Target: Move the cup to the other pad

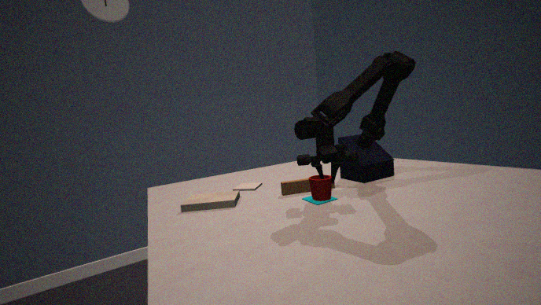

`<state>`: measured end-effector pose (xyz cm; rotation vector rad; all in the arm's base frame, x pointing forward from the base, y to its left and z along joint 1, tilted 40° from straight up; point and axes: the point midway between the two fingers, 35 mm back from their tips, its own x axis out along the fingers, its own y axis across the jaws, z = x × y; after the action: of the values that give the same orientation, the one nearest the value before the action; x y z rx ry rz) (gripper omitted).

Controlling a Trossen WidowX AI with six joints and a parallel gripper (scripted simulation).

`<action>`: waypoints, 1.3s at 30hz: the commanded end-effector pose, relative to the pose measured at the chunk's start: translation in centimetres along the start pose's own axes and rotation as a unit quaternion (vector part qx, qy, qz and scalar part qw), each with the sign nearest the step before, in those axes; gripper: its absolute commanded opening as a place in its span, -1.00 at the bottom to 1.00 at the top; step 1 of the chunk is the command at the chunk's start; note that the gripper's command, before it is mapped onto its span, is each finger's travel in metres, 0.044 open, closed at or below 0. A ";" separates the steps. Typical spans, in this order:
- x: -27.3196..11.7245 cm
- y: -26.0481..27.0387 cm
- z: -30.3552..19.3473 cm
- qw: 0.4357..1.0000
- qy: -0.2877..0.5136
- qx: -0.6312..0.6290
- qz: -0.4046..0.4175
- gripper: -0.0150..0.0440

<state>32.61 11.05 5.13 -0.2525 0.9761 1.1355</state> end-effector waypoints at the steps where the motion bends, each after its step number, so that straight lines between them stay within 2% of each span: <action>1: -0.6 -0.1 0.1 1.000 -0.001 -0.004 -0.002 -0.06; 26: -4.4 -0.1 -0.4 1.000 0.002 0.000 -0.002 -0.06; 37: -4.4 -0.1 -0.4 1.000 0.005 0.004 -0.002 0.92; 39: -5.0 -0.2 -0.4 1.000 0.005 0.004 -0.002 1.00</action>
<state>31.96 7.90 8.09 -0.2458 0.9965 1.1292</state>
